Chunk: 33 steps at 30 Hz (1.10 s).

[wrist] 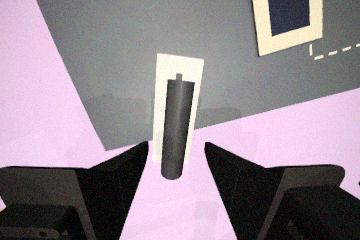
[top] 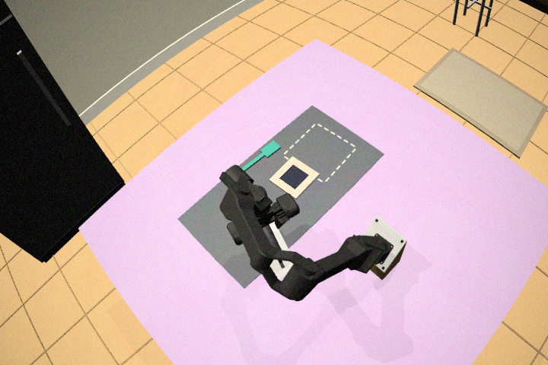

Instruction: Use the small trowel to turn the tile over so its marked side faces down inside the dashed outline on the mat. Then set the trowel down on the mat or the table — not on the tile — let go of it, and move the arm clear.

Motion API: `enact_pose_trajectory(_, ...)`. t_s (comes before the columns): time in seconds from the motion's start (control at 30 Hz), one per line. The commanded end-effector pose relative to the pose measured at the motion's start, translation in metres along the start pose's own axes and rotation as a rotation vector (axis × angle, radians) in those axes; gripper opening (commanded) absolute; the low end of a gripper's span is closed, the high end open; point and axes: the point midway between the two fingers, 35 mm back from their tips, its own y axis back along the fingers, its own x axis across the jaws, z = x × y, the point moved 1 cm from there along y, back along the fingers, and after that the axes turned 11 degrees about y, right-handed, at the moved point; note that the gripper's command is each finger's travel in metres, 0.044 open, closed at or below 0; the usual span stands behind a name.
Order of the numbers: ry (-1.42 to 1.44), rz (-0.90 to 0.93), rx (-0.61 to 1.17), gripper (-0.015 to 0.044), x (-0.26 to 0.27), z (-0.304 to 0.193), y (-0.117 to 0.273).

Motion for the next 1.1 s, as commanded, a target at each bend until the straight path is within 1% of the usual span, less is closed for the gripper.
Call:
enact_pose_trajectory(0.0, -0.075, 0.005, -0.004, 0.0270, 0.001, 0.000, 0.000)
enact_pose_trajectory(0.2, -0.075, 0.005, -0.003, 0.0270, 0.001, 0.000, -0.002)
enact_pose_trajectory(1.07, -0.073, 0.003, -0.001, 0.0270, 0.001, 0.001, -0.042)
